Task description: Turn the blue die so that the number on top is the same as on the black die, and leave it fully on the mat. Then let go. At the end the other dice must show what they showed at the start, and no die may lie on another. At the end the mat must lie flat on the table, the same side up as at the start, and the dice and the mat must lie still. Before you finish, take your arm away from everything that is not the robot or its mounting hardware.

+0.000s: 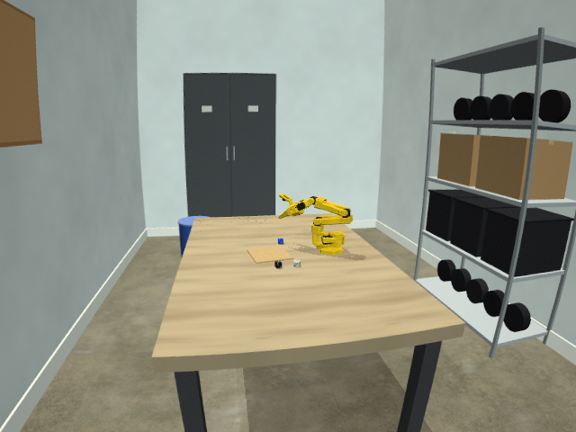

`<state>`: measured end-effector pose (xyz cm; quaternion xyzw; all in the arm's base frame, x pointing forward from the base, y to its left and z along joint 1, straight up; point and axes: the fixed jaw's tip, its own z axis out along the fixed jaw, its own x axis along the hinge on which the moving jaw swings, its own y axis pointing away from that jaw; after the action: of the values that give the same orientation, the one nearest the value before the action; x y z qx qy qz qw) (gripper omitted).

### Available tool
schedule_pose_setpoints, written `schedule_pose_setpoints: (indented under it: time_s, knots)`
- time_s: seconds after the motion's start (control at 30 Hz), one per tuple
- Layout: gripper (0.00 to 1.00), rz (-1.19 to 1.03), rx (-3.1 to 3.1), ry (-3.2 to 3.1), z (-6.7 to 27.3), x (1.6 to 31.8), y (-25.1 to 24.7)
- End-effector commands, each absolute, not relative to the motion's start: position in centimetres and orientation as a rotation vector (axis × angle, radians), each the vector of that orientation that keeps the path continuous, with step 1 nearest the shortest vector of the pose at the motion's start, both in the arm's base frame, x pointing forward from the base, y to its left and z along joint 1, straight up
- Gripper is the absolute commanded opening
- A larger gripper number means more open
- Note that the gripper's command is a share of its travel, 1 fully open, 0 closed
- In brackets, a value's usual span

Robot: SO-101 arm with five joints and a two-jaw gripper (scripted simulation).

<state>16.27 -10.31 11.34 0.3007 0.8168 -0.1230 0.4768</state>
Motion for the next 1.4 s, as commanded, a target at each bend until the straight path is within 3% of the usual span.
schedule_pose_setpoints:
  time_s: [0.0,0.67,1.37]
  knots:
    - [0.28,-0.32,0.711,1.903,13.46,16.4,-10.52]
    - [0.28,-0.357,0.657,1.943,13.47,16.35,-10.51]
    - [0.28,-0.579,0.265,2.176,13.59,15.99,-10.57]
